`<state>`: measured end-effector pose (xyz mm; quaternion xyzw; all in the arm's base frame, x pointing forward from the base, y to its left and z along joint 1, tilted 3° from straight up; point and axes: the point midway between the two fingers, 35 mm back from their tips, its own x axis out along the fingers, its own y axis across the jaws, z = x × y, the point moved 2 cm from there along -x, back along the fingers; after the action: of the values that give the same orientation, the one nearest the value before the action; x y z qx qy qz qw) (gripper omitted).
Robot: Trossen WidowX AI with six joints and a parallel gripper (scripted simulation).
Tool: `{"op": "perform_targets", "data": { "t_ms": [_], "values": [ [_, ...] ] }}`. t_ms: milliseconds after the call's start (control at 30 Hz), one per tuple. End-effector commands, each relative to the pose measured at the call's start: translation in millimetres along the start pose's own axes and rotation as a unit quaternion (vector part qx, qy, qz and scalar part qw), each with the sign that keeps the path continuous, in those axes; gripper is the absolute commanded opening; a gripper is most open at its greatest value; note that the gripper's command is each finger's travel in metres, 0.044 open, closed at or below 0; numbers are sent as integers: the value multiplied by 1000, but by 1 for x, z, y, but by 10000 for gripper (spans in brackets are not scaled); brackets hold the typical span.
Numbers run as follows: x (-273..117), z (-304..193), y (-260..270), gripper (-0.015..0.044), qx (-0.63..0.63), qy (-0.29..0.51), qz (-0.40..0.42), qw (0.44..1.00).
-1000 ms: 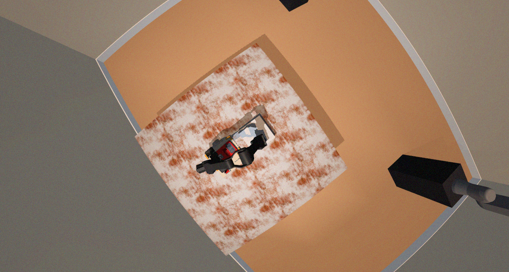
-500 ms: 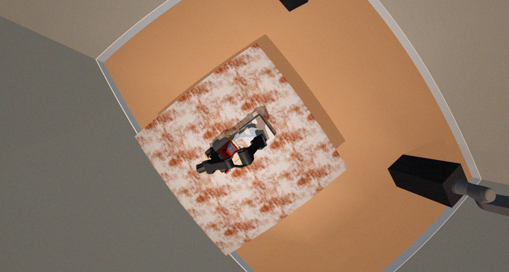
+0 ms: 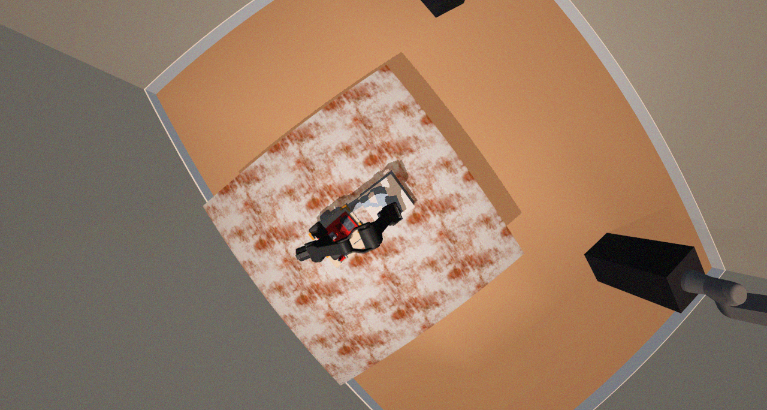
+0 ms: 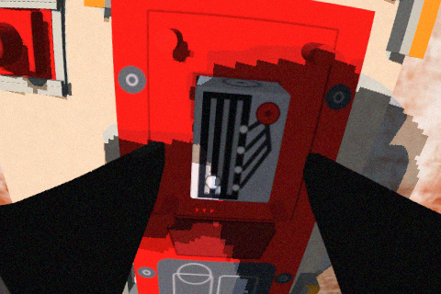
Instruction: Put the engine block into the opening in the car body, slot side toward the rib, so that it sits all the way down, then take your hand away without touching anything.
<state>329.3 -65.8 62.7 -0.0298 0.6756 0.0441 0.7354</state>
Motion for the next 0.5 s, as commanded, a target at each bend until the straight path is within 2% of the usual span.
{"op": "perform_targets", "data": {
  "t_ms": [0, 100, 467],
  "values": [
    [0, 0, 0, 369, 0, 0, 0, 1000],
    [0, 0, 0, 440, 0, 0, 0, 1000],
    [-6, 1, 0, 440, 1, 1, 1, 1000]
  ]
}}
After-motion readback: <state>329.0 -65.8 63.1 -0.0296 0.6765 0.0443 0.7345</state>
